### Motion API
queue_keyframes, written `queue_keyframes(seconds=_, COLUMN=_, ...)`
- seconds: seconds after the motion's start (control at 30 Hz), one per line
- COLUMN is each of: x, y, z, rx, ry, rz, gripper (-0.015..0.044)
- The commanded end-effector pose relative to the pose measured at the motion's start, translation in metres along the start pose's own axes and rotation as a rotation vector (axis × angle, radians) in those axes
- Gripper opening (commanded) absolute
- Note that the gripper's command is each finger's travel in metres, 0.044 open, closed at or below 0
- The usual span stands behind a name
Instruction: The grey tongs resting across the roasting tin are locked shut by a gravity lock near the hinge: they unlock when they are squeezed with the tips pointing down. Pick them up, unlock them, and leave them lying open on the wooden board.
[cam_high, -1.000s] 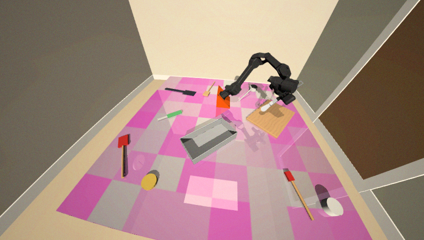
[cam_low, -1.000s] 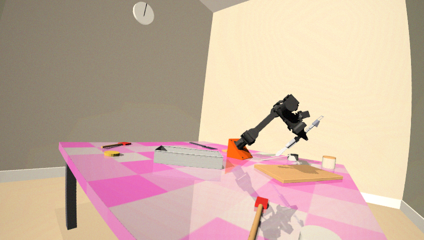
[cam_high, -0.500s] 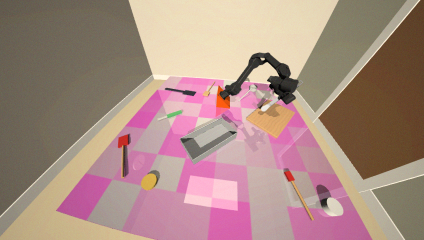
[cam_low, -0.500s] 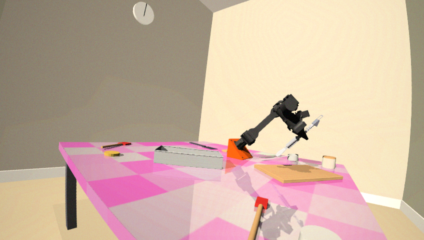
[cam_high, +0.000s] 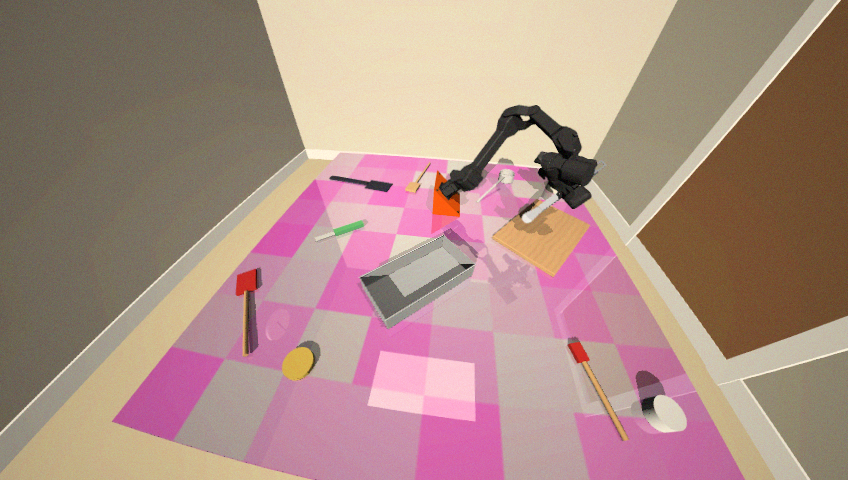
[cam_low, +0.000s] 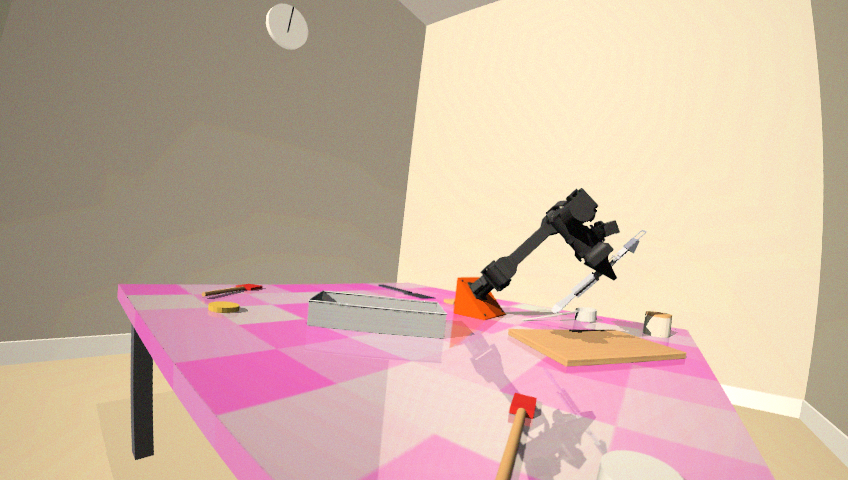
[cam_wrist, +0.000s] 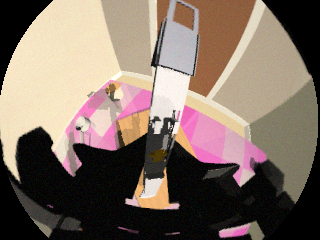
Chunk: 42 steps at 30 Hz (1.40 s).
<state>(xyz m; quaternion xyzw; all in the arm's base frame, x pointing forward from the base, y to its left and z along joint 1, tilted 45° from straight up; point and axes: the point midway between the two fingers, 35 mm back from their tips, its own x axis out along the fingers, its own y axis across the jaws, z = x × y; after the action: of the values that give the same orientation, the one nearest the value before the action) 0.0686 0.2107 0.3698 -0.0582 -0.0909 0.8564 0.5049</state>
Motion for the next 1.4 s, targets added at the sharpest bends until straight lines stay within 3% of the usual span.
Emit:
queue_keyframes(seconds=0.0, x=0.000, y=0.000, z=0.001, rx=-0.005, ry=-0.008, rz=0.001, gripper=-0.0150)
queue_keyframes(seconds=0.23, x=0.005, y=0.000, z=0.002, rx=0.005, ry=0.047, rz=0.007, gripper=-0.0150)
queue_keyframes(seconds=0.8, x=0.024, y=0.001, z=0.006, rx=0.030, ry=0.421, rz=0.008, gripper=-0.0150)
queue_keyframes(seconds=1.37, x=0.019, y=0.004, z=0.019, rx=-0.023, ry=0.759, rz=-0.071, gripper=-0.0150)
